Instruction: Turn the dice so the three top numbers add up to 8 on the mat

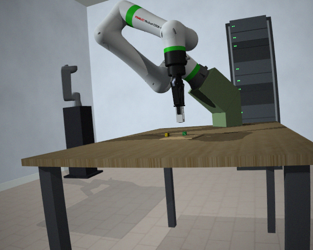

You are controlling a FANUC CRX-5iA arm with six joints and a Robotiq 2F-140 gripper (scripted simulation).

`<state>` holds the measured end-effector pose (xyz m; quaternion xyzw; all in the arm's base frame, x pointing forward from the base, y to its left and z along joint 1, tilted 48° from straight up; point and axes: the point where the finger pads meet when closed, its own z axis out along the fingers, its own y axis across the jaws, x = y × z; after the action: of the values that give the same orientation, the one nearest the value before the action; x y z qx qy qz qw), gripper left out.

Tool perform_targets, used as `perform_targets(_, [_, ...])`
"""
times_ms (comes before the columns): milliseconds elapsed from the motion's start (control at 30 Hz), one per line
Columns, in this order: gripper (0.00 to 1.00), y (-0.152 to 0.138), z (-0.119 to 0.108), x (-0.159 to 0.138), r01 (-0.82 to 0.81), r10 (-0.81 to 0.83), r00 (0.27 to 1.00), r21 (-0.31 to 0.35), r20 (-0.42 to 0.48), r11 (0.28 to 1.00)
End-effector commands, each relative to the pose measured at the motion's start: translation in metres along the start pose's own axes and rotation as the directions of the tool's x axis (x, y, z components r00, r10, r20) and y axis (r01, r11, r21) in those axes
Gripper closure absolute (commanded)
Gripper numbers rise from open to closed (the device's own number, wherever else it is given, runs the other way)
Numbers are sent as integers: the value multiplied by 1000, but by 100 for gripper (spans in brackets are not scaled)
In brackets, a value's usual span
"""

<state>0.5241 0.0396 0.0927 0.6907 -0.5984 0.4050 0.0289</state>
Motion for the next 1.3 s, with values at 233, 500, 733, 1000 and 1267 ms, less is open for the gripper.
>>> perform_targets(233, [93,-2,47,0,-1,1,1000,3,0,1000])
perform_targets(500, [93,-3,54,0,-1,1,1000,3,0,1000])
perform_targets(733, [93,-3,54,0,-1,1,1000,3,0,1000])
perform_targets(1000, [93,-3,54,0,-1,1,1000,3,0,1000])
perform_targets(1267, [93,-3,54,0,-1,1,1000,3,0,1000])
